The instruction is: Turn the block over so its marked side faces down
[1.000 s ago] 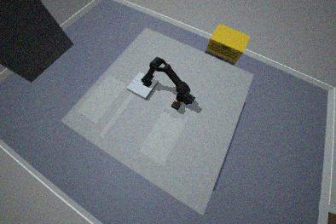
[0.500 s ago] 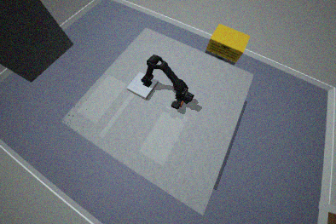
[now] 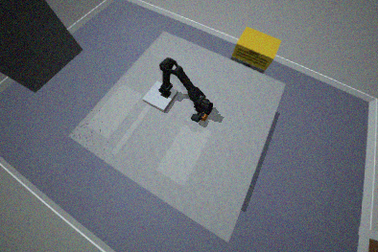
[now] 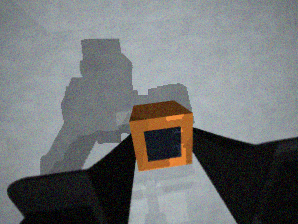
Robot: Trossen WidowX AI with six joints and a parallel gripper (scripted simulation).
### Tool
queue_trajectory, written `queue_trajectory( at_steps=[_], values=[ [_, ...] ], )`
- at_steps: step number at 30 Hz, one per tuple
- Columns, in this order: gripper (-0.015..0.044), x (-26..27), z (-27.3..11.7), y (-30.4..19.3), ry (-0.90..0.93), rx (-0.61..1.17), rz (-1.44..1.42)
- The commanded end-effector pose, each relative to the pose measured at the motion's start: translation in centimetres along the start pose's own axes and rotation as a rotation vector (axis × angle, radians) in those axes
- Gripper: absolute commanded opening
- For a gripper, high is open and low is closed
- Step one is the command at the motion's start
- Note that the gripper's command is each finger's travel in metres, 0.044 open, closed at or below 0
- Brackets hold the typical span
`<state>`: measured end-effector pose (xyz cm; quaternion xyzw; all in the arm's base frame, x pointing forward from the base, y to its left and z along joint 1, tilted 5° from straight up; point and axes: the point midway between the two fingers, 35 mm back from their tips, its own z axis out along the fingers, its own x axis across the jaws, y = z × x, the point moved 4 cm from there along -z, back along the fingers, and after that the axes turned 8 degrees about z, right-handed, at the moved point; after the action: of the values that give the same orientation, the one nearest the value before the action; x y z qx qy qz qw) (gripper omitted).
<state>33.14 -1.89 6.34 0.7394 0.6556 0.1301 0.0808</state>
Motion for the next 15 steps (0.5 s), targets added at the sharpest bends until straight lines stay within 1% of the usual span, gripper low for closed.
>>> queue_trajectory(
  at_steps=[1, 7, 15],
  values=[
    [0.0, -0.02, -0.18, -0.32, 0.013, -0.076, 0.005],
    [0.0, -0.07, -0.32, -0.95, 0.025, -0.166, 0.003],
    [0.0, -0.09, -0.14, -1.01, 0.028, -0.186, 0.003]
  ],
)
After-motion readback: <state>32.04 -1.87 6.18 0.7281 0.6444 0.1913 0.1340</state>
